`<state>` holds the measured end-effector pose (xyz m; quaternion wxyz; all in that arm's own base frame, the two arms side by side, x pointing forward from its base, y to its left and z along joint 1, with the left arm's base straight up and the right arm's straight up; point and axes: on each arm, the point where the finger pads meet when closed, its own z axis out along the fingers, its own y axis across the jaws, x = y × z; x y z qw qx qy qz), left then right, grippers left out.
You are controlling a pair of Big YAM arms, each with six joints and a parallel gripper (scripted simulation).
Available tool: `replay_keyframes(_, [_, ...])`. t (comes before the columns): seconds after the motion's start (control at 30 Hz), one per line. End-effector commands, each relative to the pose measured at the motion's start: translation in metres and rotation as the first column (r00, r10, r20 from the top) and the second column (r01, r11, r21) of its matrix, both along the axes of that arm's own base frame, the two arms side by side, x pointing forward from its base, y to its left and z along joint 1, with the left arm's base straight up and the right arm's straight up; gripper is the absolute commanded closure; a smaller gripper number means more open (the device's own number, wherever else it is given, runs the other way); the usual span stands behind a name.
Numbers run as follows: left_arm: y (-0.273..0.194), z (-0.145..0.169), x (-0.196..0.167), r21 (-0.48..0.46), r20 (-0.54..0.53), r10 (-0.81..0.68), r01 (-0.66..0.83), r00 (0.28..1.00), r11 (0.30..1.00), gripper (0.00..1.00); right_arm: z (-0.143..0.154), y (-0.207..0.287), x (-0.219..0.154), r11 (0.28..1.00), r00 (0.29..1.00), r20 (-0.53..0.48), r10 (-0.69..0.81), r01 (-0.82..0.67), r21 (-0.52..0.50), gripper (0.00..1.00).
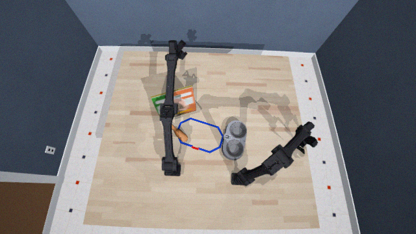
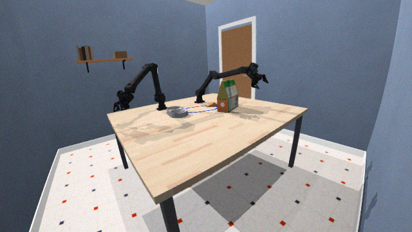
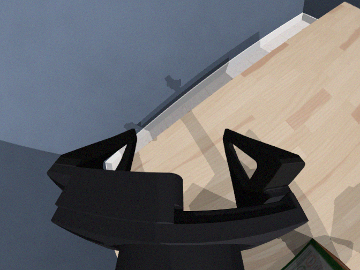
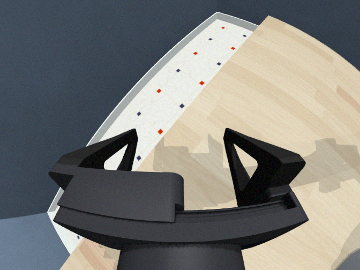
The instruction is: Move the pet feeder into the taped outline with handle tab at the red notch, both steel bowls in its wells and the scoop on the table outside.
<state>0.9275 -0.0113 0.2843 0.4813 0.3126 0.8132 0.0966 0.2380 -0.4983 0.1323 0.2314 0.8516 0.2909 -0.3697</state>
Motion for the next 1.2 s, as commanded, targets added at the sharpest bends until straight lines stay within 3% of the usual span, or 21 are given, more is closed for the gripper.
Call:
replay_keyframes(0.0, [0.0, 0.022, -0.002, -0.002, 0.031, -0.001, 0.001, 1.0, 1.0, 0.0, 0.011, -0.004, 0.003, 1.0, 1.0, 0.015, 0.0, 0.0, -0.023, 0.0])
replay_keyframes(0.57, [0.0, 0.022, -0.002, -0.002, 0.031, -0.001, 0.001, 1.0, 1.0, 0.0, 0.011, -0.004, 0.003, 1.0, 1.0, 0.015, 0.0, 0.0, -0.023, 0.0])
replay_keyframes(0.73, [0.022, 0.038, -0.013, -0.018, 0.038, 0.03, -0.029, 0.999, 0.999, 0.0, 0.012, 0.016, 0.037, 0.985, 0.986, -0.008, 0.168, -0.168, 0.033, 0.0])
replay_keyframes(0.9, [0.065, 0.051, -0.038, -0.038, 0.027, 0.089, -0.088, 0.996, 0.995, 0.0, -0.002, 0.071, 0.128, 0.865, 0.871, 0.096, 0.482, -0.49, 0.108, 0.0])
replay_keyframes(1.03, [0.103, 0.062, -0.063, -0.056, 0.021, 0.15, -0.149, 0.988, 0.987, 0.0, -0.004, 0.122, 0.191, 0.695, 0.705, 0.16, 0.69, -0.708, 0.122, 0.0])
replay_keyframes(1.1, [0.103, 0.062, -0.063, -0.056, 0.021, 0.15, -0.149, 0.988, 0.987, 0.0, -0.004, 0.122, 0.191, 0.695, 0.705, 0.16, 0.69, -0.708, 0.122, 0.0])
replay_keyframes(1.17, [0.123, 0.068, -0.079, -0.068, 0.018, 0.185, -0.184, 0.983, 0.981, 0.0, -0.007, 0.155, 0.22, 0.569, 0.584, 0.176, 0.793, -0.812, 0.13, 0.0])
